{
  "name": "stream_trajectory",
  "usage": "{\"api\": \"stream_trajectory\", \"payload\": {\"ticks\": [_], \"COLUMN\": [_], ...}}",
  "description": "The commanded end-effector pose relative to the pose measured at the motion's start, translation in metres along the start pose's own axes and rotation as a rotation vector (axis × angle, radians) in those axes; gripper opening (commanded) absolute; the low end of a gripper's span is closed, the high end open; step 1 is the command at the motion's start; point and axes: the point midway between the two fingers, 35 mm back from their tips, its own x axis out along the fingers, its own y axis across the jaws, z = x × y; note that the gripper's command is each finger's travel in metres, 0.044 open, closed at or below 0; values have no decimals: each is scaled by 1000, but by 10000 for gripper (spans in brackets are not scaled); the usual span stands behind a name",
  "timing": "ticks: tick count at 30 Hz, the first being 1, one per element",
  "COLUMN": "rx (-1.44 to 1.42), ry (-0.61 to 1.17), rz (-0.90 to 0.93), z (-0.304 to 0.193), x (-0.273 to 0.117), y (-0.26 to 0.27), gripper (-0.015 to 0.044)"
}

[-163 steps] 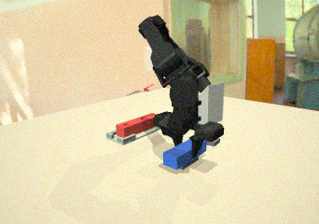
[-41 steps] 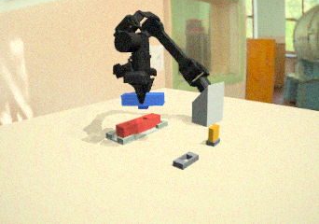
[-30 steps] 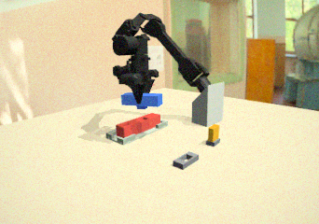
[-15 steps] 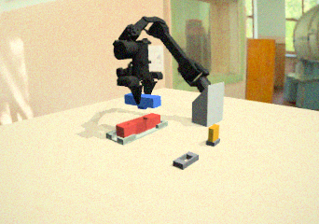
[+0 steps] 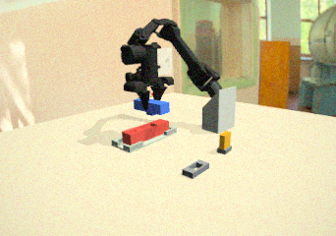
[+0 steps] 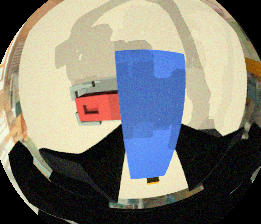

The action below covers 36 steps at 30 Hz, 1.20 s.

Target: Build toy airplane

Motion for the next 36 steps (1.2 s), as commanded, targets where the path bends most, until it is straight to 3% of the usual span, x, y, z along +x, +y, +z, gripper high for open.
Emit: {"api": "stream_trajectory", "payload": {"ticks": [1,16,36], "rx": [8,8,8], "ry": [-4,-4,-4], "rz": [0,0,0], "z": [1,1,1], "x": [1,2,34], "y": [-1,-1,0], "gripper": [195,195,195]}}
